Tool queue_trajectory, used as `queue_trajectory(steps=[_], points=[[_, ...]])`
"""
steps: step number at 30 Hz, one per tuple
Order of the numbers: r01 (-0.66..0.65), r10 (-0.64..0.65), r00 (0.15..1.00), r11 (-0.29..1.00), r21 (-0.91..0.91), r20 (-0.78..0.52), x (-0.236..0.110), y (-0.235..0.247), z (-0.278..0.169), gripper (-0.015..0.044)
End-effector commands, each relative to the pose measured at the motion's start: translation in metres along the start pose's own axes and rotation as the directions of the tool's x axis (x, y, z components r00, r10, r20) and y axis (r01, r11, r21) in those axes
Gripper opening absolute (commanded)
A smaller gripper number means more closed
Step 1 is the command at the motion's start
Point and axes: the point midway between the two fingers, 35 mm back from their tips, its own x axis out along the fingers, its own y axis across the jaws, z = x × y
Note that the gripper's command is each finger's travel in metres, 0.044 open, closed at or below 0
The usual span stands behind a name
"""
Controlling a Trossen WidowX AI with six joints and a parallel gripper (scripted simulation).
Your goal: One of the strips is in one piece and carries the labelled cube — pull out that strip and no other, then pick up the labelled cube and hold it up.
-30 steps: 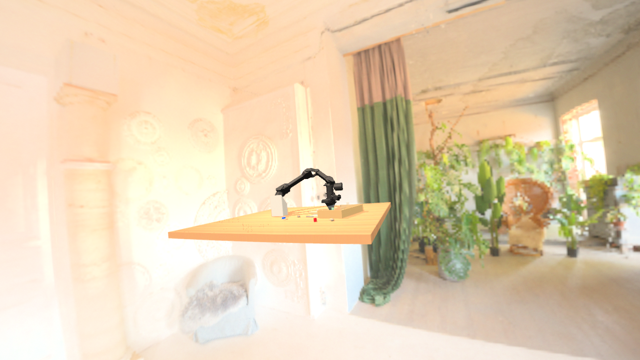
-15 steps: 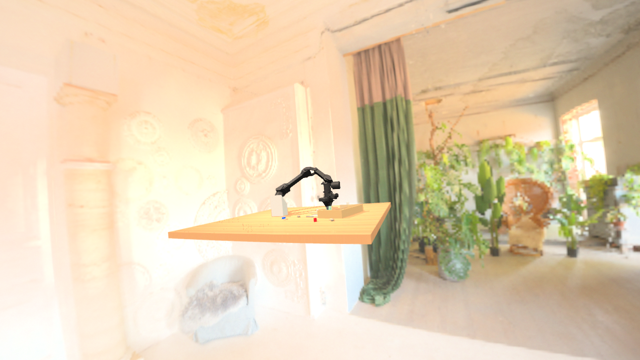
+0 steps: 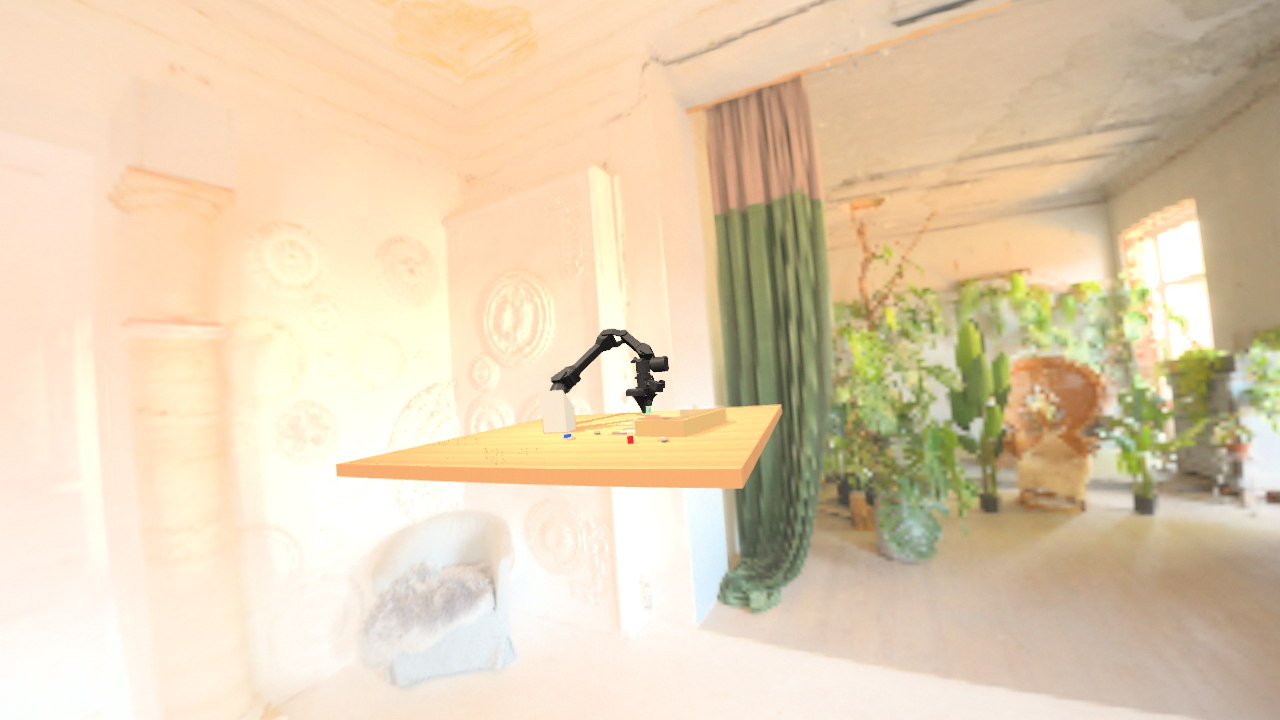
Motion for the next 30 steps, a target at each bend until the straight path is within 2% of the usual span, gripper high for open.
queue_trajectory(steps=[1, 22, 30], points=[[-0.003, 0.003, 1.0, 1.0, -0.003, 0.001, -0.002, -0.005, -0.01, 0.0], [-0.001, 0.001, 1.0, 1.0, 0.001, -0.002, -0.001, -0.035, -0.071, 0.0], [0.0, 0.0, 1.0, 1.0, 0.001, -0.002, -0.036, -0.035, -0.071, 0.0]])
